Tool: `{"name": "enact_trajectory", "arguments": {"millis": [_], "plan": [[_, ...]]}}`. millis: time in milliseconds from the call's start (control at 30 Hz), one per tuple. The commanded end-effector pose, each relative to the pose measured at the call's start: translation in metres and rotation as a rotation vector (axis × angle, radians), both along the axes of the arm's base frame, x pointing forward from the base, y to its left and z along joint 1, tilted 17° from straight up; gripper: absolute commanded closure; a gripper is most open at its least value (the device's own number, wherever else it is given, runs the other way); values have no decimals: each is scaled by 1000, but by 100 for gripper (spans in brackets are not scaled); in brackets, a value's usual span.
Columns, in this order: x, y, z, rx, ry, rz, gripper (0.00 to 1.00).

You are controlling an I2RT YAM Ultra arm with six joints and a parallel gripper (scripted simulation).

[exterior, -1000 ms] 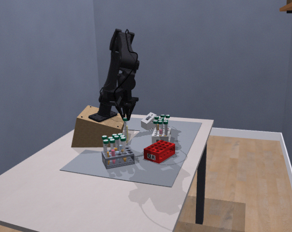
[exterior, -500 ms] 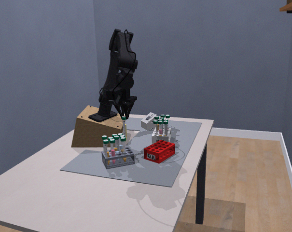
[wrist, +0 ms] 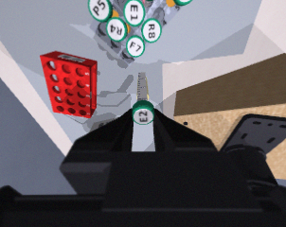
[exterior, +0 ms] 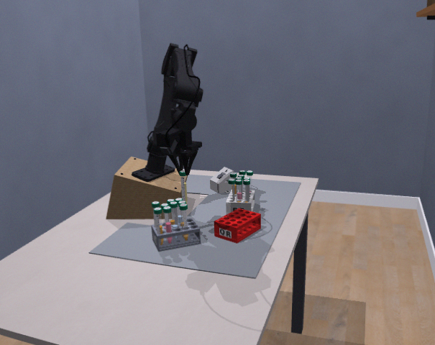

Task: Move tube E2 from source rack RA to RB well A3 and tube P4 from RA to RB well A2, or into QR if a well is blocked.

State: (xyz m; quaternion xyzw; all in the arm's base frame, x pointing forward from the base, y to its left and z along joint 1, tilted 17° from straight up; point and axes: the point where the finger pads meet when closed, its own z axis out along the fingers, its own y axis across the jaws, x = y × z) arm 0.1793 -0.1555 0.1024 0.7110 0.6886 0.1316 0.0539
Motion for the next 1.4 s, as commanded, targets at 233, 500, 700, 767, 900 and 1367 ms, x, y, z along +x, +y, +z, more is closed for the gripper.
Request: {"name": "enact_trajectory", "arguments": {"millis": [233, 500, 700, 767, 900, 1367], "plan": [[21, 9, 20, -48, -35, -2, 100], [43, 25, 23, -31, -25, -2, 100], [53, 33, 23, -21, -14, -2, 100], [57, 38, 25, -18, -11, -2, 100], [69, 45, 29, -20, -15, -3, 100], [78, 52, 34, -85, -37, 218, 100]]}}
